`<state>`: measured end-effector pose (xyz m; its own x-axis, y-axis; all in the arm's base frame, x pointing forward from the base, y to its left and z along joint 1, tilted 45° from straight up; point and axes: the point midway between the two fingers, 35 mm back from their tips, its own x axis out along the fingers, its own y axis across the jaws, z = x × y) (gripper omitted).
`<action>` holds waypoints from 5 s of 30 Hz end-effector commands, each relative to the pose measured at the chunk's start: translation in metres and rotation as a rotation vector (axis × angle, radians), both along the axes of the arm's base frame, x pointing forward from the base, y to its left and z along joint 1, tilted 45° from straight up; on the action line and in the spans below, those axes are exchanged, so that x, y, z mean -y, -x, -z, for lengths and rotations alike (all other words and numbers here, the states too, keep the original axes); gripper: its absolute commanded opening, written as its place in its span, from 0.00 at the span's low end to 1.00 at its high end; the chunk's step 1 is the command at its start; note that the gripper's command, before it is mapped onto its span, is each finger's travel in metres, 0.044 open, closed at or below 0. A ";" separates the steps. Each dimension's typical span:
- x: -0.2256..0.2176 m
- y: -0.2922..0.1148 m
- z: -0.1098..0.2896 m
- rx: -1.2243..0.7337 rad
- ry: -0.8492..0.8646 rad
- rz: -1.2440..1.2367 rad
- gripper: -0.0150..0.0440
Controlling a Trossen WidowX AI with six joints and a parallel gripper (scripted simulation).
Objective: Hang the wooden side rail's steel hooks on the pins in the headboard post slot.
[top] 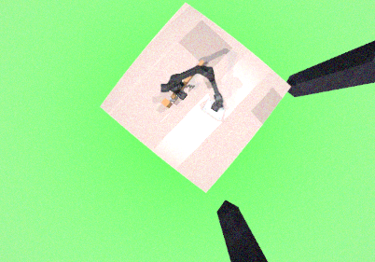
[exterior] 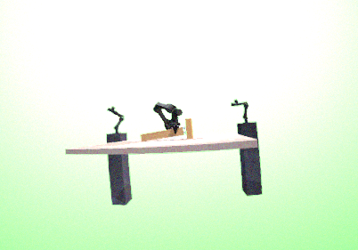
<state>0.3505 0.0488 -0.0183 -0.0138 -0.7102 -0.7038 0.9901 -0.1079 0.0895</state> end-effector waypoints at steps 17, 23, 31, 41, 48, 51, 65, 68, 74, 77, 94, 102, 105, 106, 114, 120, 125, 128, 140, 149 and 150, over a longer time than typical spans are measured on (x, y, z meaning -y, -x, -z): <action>-0.005 -0.005 0.001 0.011 -0.006 -0.006 0.25; -0.005 -0.005 0.002 0.011 -0.006 -0.006 0.25; -0.007 -0.004 0.002 0.011 -0.006 -0.006 0.25; -0.007 -0.003 0.003 0.011 -0.006 -0.006 0.25; -0.007 -0.003 0.004 0.011 -0.006 -0.006 0.25; -0.008 -0.002 0.004 0.011 -0.006 -0.006 0.25; -0.008 -0.001 0.007 0.011 -0.006 -0.006 0.25; -0.008 -0.001 0.007 0.011 -0.006 -0.006 0.25; -0.008 -0.001 0.007 0.011 -0.006 -0.006 0.25; -0.009 -0.002 0.007 0.011 -0.006 -0.006 0.25; -0.010 -0.003 0.007 0.011 -0.006 -0.006 0.25; -0.011 -0.004 0.007 0.011 -0.006 -0.006 0.25; -0.011 -0.004 0.007 0.011 -0.006 -0.006 0.25; -0.011 -0.004 0.007 0.011 -0.006 -0.006 0.25; -0.012 -0.005 0.007 0.011 -0.006 -0.006 0.25; -0.013 -0.005 0.007 0.011 -0.006 -0.006 0.25; -0.013 -0.005 0.007 0.011 -0.006 -0.006 0.25; -0.013 -0.004 0.008 0.011 -0.006 -0.006 0.25; -0.014 -0.003 0.010 0.011 -0.007 -0.006 0.25; -0.014 -0.002 0.011 0.011 -0.007 -0.006 0.25; -0.014 -0.002 0.011 0.011 -0.007 -0.006 0.25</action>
<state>0.3538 0.0588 -0.0284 -0.0077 -0.7087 -0.7055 0.9898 -0.1059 0.0957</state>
